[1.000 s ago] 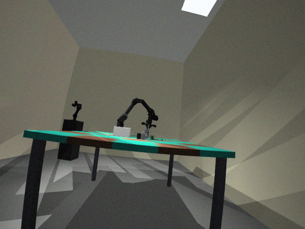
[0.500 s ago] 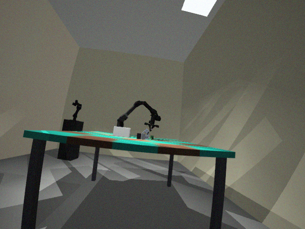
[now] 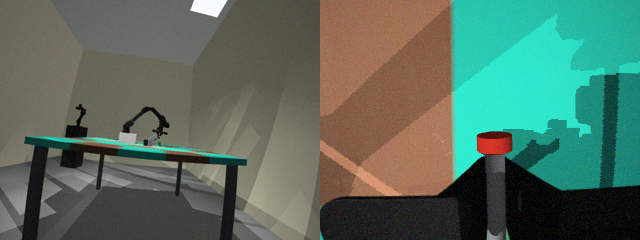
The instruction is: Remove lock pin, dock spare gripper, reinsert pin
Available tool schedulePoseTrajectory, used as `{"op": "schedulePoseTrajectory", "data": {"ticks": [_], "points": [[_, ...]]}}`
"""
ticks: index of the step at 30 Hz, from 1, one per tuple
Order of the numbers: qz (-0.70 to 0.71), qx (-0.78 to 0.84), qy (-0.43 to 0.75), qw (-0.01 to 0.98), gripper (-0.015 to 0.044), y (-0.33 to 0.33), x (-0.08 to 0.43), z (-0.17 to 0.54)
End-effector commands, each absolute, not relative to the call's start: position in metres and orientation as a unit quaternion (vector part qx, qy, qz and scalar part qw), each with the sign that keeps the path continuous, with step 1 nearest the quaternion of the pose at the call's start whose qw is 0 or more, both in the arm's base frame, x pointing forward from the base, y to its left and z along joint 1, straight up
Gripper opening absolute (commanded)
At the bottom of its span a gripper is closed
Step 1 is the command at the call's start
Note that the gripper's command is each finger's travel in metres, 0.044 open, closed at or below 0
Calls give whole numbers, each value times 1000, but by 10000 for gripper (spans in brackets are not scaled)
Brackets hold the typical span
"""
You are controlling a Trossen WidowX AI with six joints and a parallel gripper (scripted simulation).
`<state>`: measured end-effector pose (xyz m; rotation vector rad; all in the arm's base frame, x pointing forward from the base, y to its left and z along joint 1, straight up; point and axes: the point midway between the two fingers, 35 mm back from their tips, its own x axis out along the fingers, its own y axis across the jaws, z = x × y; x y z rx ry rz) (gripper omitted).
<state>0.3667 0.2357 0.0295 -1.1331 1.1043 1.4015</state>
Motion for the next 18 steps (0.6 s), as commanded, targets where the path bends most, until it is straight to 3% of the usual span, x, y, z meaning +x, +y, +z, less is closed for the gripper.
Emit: {"op": "schedulePoseTrajectory", "data": {"ticks": [1,18], "points": [[576,-466,455,493,0,237,368,25],[575,-468,450,497,0,237,369,0]]}}
